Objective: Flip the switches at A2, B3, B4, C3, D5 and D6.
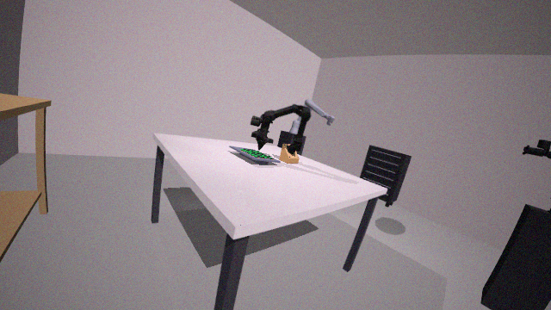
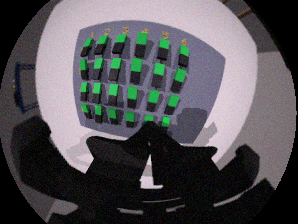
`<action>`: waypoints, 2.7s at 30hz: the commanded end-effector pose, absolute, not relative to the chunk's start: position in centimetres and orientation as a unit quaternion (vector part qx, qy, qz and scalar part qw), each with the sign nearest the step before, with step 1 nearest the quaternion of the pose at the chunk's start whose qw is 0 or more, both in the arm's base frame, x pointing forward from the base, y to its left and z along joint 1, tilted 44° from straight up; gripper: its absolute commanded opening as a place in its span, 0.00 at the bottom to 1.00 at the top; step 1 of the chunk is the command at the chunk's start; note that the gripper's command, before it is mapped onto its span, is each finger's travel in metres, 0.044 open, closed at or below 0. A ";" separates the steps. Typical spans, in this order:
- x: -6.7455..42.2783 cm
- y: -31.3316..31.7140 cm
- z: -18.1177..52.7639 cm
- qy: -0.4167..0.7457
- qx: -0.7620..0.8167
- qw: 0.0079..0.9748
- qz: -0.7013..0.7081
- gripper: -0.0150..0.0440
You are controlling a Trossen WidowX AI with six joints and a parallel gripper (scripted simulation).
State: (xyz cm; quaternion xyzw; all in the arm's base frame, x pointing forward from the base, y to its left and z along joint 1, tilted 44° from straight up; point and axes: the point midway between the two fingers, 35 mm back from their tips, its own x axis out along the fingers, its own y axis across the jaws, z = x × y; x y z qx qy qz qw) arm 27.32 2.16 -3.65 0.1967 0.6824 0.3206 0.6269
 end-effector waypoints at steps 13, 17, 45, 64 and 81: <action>27.0 2.9 -4.4 0.684 0.200 0.624 0.321 0.25; 27.0 2.9 -4.4 0.684 0.200 0.624 0.321 0.25; 27.0 3.1 -4.6 0.684 0.200 0.624 0.321 0.25; 27.0 3.3 -4.7 0.684 0.200 0.624 0.321 0.25; 27.6 -1.2 -0.1 0.676 0.204 0.633 0.317 0.25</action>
